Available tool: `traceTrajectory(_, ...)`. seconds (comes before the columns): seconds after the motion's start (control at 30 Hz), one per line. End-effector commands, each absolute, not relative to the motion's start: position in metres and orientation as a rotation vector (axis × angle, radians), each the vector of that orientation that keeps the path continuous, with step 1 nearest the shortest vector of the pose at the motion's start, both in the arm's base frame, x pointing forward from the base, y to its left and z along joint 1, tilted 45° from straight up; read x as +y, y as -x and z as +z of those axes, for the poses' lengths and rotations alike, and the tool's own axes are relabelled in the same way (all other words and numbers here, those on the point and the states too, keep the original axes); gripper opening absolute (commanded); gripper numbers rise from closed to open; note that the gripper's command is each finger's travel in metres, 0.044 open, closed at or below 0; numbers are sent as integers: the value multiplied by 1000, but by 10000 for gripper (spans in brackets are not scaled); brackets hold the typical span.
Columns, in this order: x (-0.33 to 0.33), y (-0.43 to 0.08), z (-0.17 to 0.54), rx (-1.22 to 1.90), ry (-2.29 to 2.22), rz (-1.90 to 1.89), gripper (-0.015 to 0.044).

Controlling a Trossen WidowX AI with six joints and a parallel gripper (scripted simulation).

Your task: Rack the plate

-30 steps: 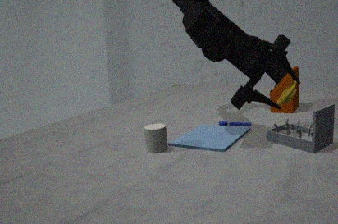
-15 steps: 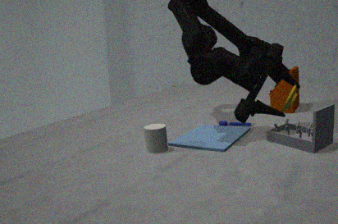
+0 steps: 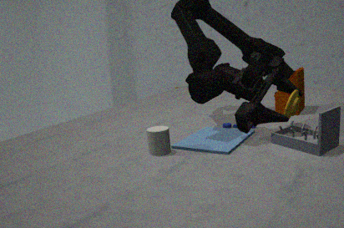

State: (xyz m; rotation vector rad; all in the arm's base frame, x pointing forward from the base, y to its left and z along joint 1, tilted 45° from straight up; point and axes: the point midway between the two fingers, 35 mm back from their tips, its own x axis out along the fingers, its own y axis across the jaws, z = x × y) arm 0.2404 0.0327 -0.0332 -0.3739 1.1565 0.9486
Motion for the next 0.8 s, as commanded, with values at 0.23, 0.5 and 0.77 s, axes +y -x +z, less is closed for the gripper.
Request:
traceTrajectory(0.23,25,-240,-31,878,509,1052,0)
traceTrajectory(0.5,17,-240,-27,656,648,1082,0)
traceTrajectory(0.77,11,-239,-22,478,778,1078,0)
